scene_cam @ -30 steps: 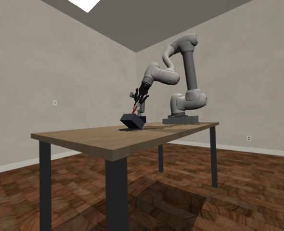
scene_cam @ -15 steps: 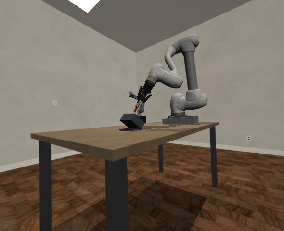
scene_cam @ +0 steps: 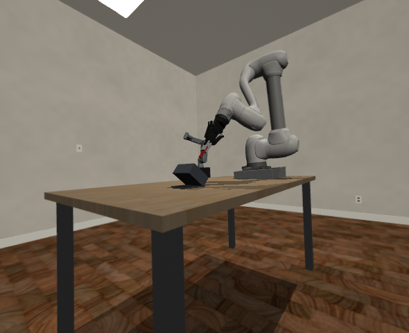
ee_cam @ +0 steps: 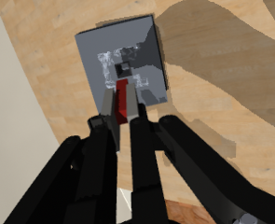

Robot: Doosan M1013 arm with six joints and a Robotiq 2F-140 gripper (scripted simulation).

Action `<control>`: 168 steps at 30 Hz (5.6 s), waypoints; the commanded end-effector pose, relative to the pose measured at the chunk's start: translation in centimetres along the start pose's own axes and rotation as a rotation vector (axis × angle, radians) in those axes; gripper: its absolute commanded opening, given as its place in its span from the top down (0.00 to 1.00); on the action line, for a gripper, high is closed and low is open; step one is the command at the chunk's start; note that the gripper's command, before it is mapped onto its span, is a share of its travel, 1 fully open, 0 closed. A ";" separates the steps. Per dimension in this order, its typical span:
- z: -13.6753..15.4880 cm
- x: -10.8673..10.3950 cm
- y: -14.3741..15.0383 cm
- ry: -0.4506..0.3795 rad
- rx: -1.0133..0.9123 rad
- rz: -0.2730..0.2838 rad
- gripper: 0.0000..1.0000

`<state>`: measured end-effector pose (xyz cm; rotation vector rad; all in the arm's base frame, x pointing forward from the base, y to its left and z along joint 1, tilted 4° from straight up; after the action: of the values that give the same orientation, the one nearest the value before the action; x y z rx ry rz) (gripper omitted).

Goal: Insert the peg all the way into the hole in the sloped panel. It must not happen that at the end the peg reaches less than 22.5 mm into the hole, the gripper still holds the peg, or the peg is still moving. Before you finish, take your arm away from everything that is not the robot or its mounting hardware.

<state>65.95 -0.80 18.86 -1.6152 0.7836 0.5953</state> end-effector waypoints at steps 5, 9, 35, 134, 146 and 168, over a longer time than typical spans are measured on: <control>0.4 0.2 -0.1 -0.007 -0.010 -0.008 1.00; 0.4 0.9 -0.1 -0.007 -0.010 -0.008 1.00; 0.4 4.7 -0.1 -0.007 -0.010 -0.008 1.00; 0.5 10.6 -0.2 -0.007 -0.010 -0.008 1.00; 0.5 10.9 -0.2 -0.007 -0.010 -0.008 1.00; 0.5 10.9 -0.2 -0.007 -0.010 -0.008 0.75</control>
<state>73.14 -2.13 10.70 -1.6237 0.7698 0.6000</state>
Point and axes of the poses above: the point where the finger pads meet when closed, its own x axis out along the fingers, its own y axis across the jaws, z = x × y, the point moved 3 cm from there along -x, back along the fingers, and after that the axes turned 13 degrees about -x, right-handed, at the moved point
